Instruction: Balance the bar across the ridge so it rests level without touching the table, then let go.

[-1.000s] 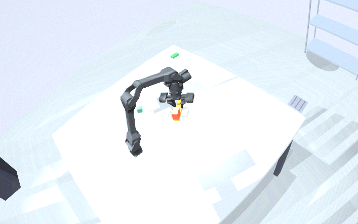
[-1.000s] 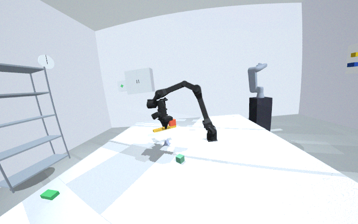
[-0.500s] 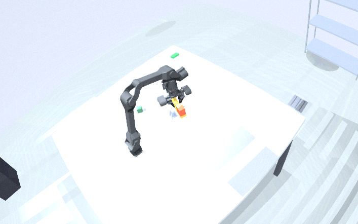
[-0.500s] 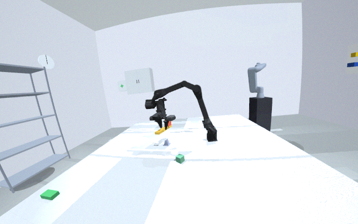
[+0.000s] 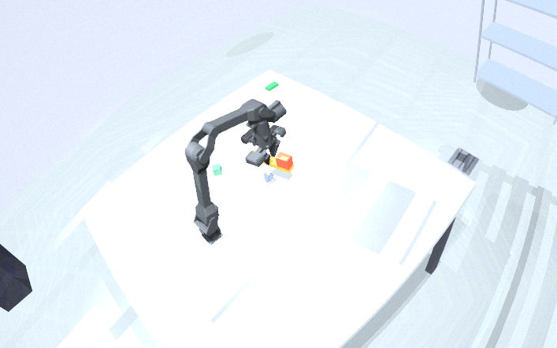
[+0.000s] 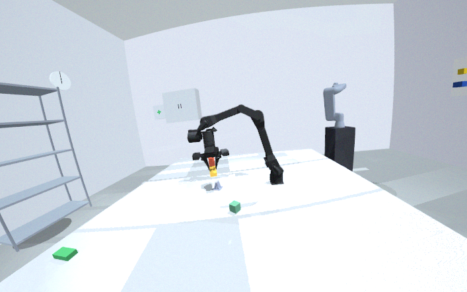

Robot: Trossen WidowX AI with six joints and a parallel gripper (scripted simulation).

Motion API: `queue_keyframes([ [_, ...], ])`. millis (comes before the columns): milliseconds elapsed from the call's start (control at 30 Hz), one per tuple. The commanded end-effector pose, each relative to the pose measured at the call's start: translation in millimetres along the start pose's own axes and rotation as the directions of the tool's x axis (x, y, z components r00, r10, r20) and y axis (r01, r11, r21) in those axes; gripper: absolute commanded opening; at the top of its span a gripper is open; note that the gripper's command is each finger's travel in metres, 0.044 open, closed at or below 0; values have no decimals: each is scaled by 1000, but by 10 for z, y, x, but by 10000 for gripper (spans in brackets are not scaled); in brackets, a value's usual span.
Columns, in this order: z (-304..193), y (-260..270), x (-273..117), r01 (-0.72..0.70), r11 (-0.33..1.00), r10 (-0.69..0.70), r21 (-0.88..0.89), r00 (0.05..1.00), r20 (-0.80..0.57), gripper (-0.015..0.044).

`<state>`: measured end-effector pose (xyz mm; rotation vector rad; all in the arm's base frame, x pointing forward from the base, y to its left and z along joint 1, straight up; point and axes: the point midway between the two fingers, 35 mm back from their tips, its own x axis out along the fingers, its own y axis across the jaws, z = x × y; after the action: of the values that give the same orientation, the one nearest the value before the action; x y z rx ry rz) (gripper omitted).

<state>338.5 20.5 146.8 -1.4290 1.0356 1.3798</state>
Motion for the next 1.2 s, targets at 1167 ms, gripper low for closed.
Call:
queue_keyframes([
  [1167, 375, 328, 104, -2, 449, 8, -894, 1000, 2, 0],
])
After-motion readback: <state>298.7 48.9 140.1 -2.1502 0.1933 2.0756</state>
